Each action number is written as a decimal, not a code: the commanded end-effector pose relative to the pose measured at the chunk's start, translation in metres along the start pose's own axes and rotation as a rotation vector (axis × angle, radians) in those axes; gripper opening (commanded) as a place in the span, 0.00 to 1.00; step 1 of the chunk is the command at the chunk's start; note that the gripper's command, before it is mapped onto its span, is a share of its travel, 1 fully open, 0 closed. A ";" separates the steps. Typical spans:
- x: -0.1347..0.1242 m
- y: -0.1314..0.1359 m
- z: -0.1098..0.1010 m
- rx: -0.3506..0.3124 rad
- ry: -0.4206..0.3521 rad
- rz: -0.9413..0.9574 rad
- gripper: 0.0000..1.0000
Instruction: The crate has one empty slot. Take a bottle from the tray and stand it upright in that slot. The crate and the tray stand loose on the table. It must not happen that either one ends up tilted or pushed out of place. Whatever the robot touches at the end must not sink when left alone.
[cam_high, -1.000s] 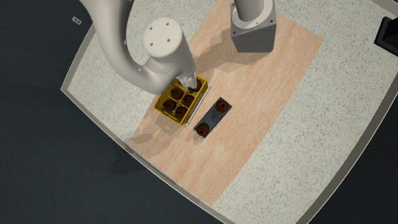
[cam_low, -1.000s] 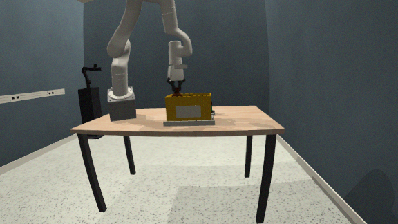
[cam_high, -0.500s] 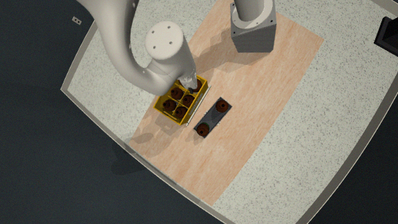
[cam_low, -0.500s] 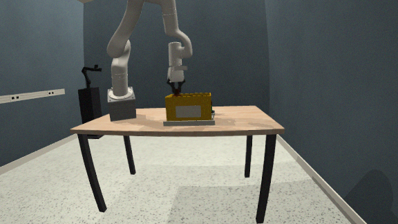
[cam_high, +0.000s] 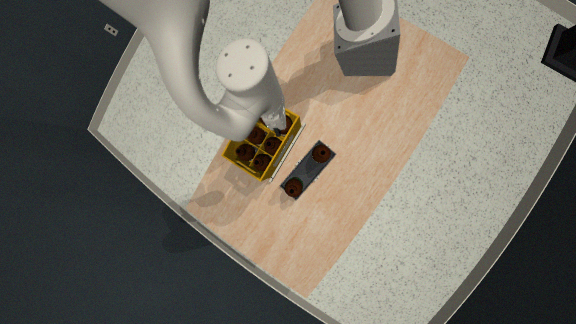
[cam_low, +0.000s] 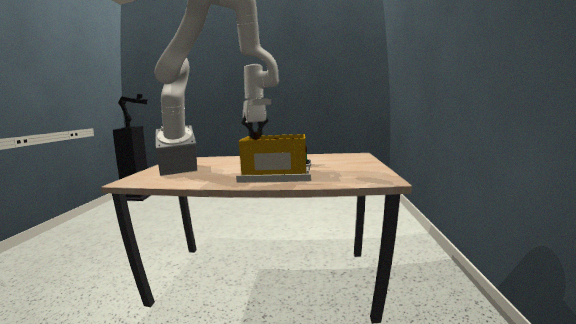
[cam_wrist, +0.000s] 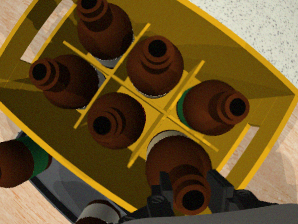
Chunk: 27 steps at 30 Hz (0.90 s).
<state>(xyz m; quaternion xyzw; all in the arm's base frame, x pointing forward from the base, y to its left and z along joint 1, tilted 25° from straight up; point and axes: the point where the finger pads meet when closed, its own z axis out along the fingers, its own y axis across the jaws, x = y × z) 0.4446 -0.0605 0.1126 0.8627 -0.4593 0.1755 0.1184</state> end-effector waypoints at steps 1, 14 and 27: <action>0.000 -0.001 0.003 0.002 0.001 0.000 0.00; 0.000 -0.001 0.013 0.002 0.001 0.000 0.00; 0.000 -0.001 0.016 0.002 0.001 0.000 0.00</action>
